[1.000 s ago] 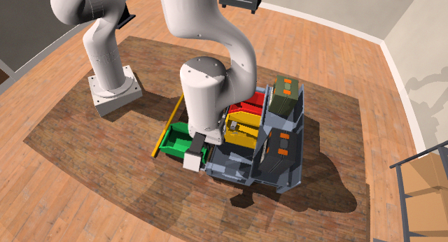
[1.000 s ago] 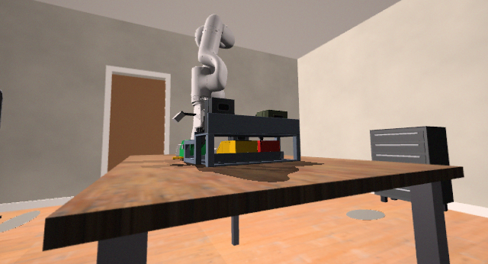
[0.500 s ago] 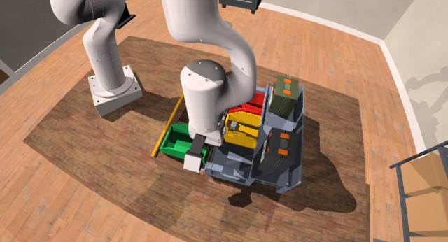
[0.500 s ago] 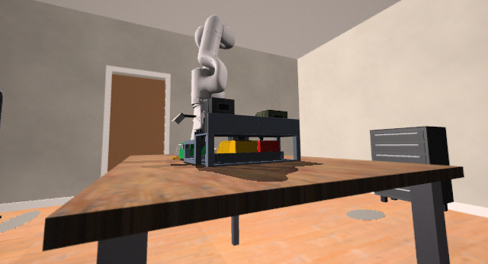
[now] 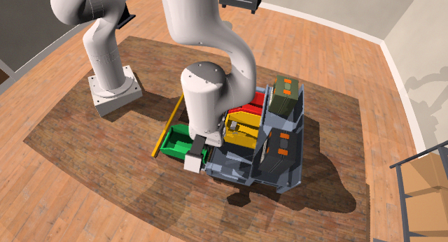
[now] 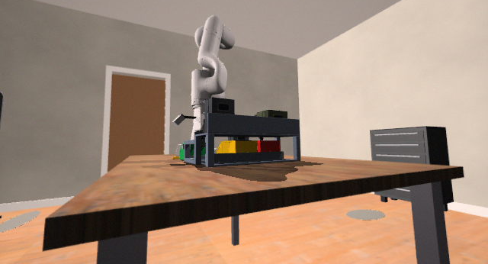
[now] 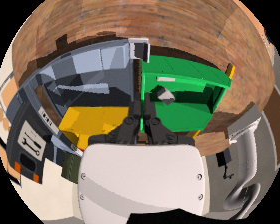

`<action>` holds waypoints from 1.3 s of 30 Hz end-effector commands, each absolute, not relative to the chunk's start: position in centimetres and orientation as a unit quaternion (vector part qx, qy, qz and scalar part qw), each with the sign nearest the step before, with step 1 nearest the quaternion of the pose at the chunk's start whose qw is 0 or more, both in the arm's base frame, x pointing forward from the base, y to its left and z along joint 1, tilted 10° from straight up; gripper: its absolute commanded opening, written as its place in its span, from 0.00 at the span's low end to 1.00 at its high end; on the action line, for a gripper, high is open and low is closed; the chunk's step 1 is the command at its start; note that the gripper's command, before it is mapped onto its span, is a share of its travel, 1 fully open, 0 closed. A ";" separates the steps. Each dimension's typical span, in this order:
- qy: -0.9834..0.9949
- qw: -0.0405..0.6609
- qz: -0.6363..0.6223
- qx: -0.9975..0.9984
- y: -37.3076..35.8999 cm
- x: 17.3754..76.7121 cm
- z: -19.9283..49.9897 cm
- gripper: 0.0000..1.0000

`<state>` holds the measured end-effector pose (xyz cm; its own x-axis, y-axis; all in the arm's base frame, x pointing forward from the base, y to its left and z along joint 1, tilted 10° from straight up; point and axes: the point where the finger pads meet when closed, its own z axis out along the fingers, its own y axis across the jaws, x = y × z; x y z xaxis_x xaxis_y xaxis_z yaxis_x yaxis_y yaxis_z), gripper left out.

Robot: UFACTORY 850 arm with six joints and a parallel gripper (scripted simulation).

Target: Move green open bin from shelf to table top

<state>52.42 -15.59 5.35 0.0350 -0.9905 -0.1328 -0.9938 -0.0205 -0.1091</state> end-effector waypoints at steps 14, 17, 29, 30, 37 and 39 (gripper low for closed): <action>0.695 0.086 0.009 -0.714 -15.6 52.5 5.4 0.33; 0.695 0.086 0.009 -0.714 -15.6 52.5 5.4 0.33; 0.695 0.086 0.009 -0.714 -15.6 52.5 5.4 0.33; 0.695 0.086 0.009 -0.714 -15.6 52.5 5.4 0.33; 0.695 0.086 0.009 -0.714 -15.6 52.5 5.4 0.33; 0.695 0.086 0.009 -0.714 -15.6 52.5 5.4 0.33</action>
